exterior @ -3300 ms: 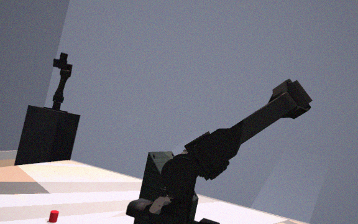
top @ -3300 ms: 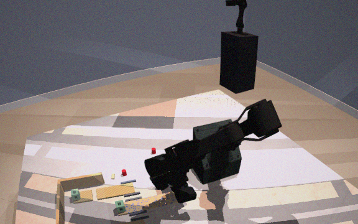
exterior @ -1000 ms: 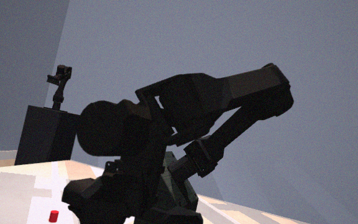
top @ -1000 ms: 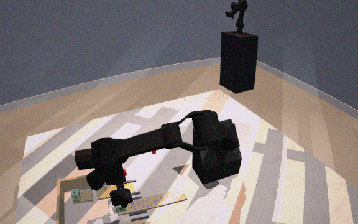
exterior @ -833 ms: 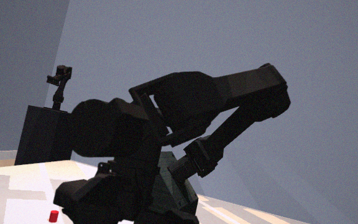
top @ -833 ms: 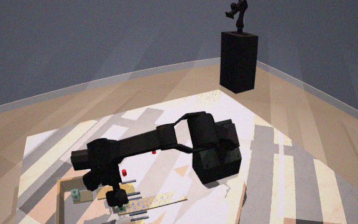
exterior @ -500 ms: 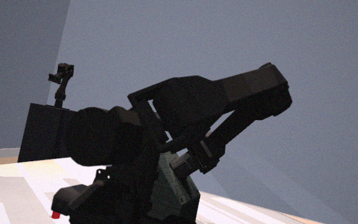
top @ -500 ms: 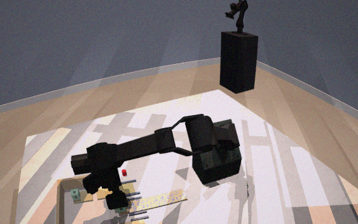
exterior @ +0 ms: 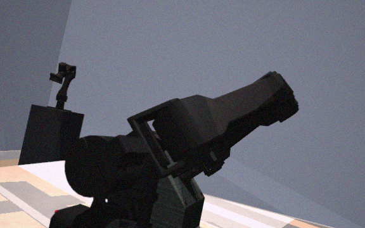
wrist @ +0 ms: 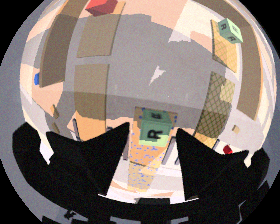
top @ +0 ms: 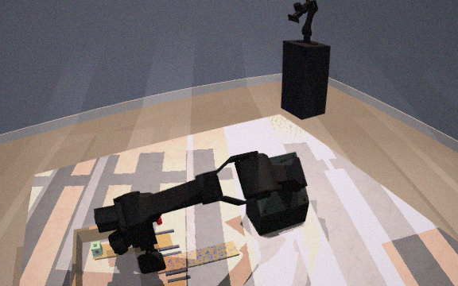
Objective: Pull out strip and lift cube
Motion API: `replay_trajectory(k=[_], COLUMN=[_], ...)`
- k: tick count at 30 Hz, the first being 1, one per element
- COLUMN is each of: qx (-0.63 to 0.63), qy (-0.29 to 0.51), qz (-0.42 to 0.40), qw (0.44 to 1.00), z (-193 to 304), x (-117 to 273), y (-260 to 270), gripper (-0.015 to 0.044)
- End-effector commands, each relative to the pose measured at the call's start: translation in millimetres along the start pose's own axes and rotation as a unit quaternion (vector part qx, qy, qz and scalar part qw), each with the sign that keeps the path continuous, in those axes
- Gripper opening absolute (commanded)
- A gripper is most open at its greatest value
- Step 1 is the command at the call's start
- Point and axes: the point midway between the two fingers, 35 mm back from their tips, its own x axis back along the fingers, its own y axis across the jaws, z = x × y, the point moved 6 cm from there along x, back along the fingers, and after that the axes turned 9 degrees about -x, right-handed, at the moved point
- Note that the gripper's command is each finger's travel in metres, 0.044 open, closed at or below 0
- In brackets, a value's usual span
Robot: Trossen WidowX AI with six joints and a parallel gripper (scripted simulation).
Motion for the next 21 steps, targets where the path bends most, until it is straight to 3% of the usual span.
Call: replay_trajectory(k=[1, 15, 18, 21], qx=[-0.007, -0.007, -0.002, -0.002], qy=[0.005, 0.006, 0.003, 0.003], qz=[-0.002, -0.002, -0.001, -0.001], qw=[1.000, 1.000, 1.000, 1.000], z=[2, 3, 2, 2], x=[-9, -20, -18, -18], y=[-3, -2, -1, -1], gripper=[0.0250, 0.0250, 0.0171, 0.0151])
